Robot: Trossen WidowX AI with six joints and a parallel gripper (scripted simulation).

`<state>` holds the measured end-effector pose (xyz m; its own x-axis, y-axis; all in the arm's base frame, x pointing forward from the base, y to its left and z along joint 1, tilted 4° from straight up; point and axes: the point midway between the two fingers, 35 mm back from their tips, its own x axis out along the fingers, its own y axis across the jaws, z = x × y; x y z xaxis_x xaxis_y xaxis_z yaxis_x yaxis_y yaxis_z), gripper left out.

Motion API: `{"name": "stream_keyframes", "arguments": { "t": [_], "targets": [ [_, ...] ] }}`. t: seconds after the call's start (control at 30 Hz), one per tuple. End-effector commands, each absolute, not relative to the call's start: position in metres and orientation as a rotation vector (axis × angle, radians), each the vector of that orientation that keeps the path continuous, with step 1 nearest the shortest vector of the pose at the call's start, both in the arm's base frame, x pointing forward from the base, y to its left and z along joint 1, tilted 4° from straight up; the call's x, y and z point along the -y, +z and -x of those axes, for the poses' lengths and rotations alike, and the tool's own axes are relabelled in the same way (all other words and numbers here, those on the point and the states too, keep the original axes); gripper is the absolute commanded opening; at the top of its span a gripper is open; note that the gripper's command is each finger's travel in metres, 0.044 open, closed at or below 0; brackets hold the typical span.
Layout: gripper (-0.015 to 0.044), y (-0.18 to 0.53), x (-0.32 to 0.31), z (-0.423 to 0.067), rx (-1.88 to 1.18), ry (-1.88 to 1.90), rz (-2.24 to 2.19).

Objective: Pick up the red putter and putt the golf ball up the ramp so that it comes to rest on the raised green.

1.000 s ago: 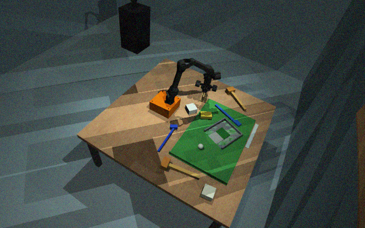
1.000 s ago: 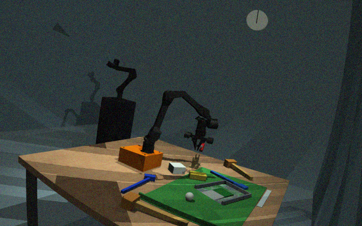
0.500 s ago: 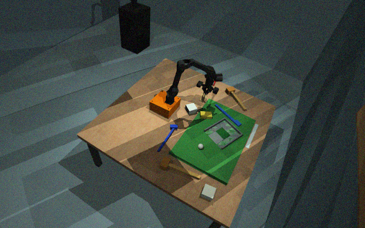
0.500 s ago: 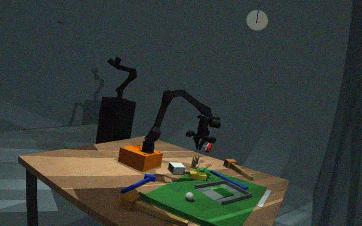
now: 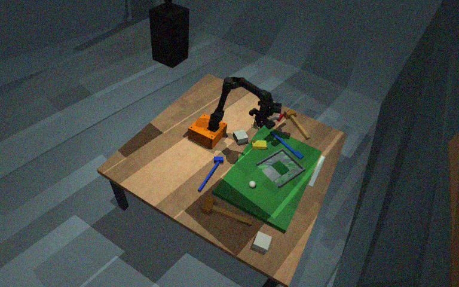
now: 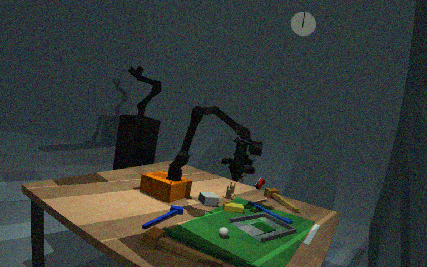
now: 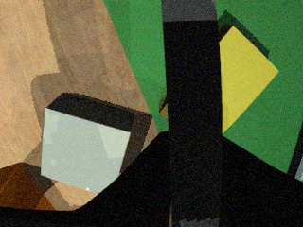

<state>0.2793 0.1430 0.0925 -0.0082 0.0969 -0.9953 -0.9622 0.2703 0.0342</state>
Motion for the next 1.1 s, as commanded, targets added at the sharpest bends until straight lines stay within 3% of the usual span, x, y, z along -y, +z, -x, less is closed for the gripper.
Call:
{"name": "stream_keyframes", "arguments": {
  "t": [0.0, 1.07],
  "targets": [
    [0.0000, 0.092, -0.122, -0.287, -1.309, 0.979, 0.856],
    [0.0000, 0.083, 0.051, -0.292, -1.530, 0.338, 0.268]
  ]
}}
